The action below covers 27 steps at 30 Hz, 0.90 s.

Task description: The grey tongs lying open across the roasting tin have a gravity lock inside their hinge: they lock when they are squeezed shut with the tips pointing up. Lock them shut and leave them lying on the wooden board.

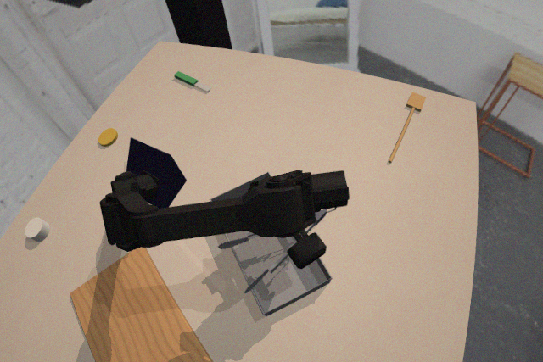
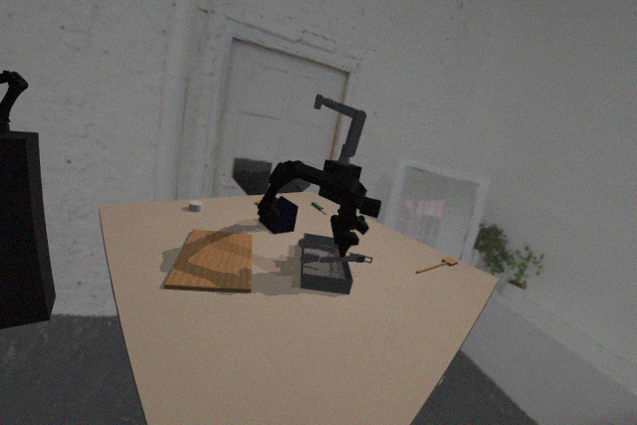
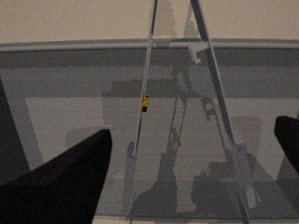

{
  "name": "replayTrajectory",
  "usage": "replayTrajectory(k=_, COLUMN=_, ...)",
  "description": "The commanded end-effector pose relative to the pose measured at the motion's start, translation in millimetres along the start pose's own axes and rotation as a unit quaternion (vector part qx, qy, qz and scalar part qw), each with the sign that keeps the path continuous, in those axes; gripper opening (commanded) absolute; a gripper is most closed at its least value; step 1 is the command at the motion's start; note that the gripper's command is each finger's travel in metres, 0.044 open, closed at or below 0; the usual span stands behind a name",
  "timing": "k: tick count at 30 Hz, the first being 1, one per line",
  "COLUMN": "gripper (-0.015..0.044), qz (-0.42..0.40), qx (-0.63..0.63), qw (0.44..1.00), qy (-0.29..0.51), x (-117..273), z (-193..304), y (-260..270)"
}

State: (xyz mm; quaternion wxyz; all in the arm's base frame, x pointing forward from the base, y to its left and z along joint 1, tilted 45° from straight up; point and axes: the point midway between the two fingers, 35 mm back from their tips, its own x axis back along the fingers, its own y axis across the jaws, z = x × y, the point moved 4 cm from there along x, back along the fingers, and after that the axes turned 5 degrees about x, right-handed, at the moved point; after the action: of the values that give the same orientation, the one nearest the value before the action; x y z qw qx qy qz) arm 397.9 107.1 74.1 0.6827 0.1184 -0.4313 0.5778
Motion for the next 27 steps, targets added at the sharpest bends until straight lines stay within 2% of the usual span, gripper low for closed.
replayTrajectory(k=1, gripper=0.0440, qz=0.001, qx=0.003, qw=1.000, qy=0.002, x=-6, z=0, y=1)
replayTrajectory(k=27, gripper=0.0440, qz=0.002, qx=0.003, qw=1.000, qy=0.004, x=-48, z=2, y=2)
